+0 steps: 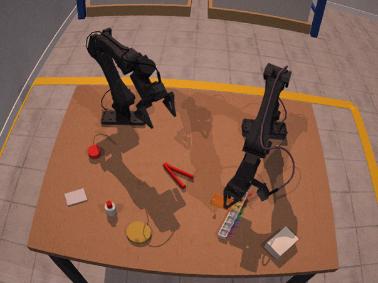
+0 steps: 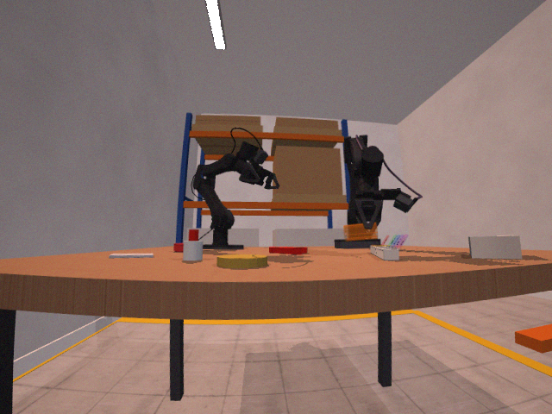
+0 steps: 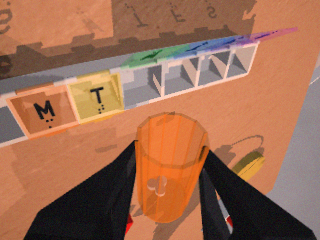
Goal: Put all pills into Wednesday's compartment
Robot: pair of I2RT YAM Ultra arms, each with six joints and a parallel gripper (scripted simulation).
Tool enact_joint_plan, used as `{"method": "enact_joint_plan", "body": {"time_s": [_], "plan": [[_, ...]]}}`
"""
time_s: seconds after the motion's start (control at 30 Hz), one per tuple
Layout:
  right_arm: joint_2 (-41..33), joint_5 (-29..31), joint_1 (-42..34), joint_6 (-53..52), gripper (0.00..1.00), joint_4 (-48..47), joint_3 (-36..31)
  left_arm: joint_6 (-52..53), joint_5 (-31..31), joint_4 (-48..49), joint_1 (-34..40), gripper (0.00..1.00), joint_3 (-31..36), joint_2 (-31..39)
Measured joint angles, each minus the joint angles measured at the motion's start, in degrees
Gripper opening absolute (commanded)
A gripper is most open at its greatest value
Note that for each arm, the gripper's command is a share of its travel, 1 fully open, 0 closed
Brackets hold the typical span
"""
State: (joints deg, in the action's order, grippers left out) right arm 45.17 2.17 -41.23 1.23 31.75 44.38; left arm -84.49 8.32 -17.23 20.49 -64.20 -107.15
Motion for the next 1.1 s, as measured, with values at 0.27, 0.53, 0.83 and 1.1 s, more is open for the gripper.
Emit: {"method": "enact_joint_plan", "body": {"time_s": [0.27, 0.53, 0.83, 1.1], "plan": [[0.0, 0.0, 0.0, 0.0, 1.0, 0.0, 0.0, -0.35, 4.94, 0.0, -3.39, 0.36, 0.0, -1.4], [0.0, 0.0, 0.0, 0.0, 1.0, 0.0, 0.0, -0.35, 6.19, 0.0, -3.41, 0.36, 0.0, -1.38], [0.0, 0.0, 0.0, 0.0, 1.0, 0.0, 0.0, -0.72, 9.16, 0.39, -3.69, 0.36, -0.02, -1.53], [0.0, 0.0, 0.0, 0.0, 1.0, 0.0, 0.0, -1.03, 12.22, 0.48, -6.03, 0.36, -0.02, -2.82]]}}
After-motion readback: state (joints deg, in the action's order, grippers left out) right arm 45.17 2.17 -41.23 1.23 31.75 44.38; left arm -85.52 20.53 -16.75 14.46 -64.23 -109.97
